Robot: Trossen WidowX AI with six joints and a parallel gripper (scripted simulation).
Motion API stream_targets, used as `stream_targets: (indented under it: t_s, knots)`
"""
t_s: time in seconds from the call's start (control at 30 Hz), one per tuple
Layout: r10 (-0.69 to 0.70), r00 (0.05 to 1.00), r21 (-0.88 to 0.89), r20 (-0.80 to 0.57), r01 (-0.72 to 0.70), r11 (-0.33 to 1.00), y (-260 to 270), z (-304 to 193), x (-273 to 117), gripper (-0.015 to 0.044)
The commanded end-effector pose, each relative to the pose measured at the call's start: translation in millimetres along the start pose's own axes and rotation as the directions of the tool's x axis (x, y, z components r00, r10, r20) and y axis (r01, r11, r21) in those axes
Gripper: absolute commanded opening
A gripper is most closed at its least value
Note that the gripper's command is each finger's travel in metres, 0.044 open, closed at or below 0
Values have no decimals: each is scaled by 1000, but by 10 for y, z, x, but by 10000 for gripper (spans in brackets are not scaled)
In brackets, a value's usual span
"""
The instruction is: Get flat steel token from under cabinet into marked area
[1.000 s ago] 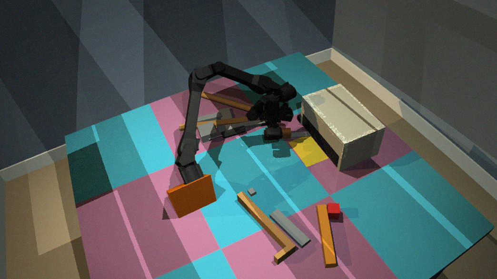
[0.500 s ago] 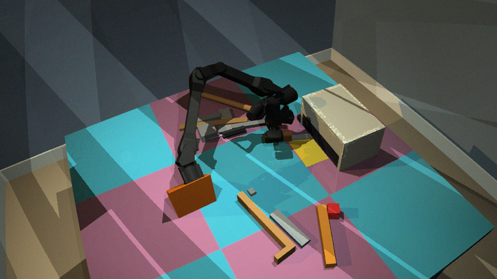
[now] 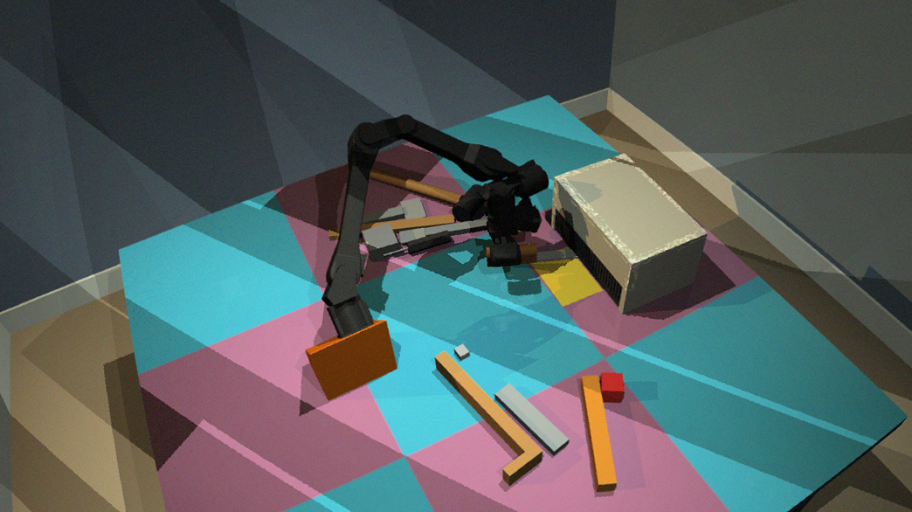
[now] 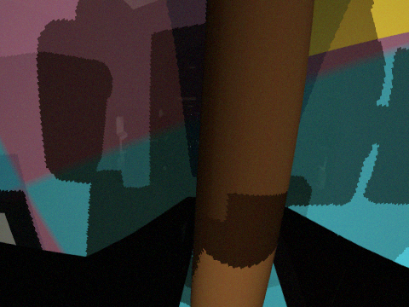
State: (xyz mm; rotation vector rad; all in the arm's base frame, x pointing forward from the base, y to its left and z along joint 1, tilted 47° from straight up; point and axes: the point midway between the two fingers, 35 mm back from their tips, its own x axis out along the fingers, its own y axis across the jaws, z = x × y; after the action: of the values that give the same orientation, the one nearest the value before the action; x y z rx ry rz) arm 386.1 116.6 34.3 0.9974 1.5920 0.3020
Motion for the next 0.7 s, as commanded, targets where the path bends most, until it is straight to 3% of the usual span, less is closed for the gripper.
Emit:
stream_targets:
  t_s: [0.0,0.67]
  knots:
    - [-8,1000,11,-3,8,1000,-82,-6,10,0]
    - [-9,1000,12,-3,9,1000,-292,-2,9,0]
